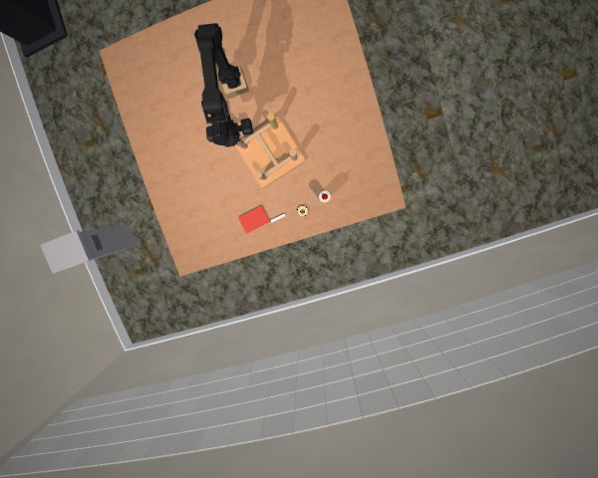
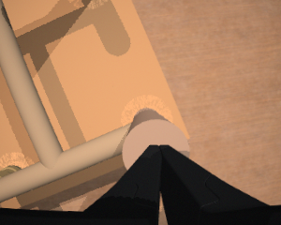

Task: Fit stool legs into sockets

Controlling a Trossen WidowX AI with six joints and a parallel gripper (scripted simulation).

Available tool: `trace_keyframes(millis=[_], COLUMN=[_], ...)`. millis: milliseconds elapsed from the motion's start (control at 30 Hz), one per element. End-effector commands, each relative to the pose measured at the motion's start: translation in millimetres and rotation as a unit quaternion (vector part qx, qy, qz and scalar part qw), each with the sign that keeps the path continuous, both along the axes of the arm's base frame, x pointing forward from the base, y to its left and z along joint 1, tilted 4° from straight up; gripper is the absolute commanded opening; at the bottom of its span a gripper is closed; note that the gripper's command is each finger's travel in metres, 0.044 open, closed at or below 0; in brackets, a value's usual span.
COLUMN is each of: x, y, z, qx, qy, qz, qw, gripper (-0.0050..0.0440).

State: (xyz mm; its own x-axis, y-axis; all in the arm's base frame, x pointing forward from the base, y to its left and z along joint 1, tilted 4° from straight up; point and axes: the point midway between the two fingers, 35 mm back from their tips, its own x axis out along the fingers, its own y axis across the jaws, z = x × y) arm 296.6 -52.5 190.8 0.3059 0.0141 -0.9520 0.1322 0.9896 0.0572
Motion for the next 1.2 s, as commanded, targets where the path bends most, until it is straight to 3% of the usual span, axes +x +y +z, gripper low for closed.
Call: trace_keyframes(millis=[0, 1167], x=[-1, 0], y=[1, 2], z=[-6, -28], qx=[0.002, 0.002], qy=[0.002, 0.002], qz=[-0.001, -0.001], qw=[1.0, 1.0], gripper=[0.0, 0.0])
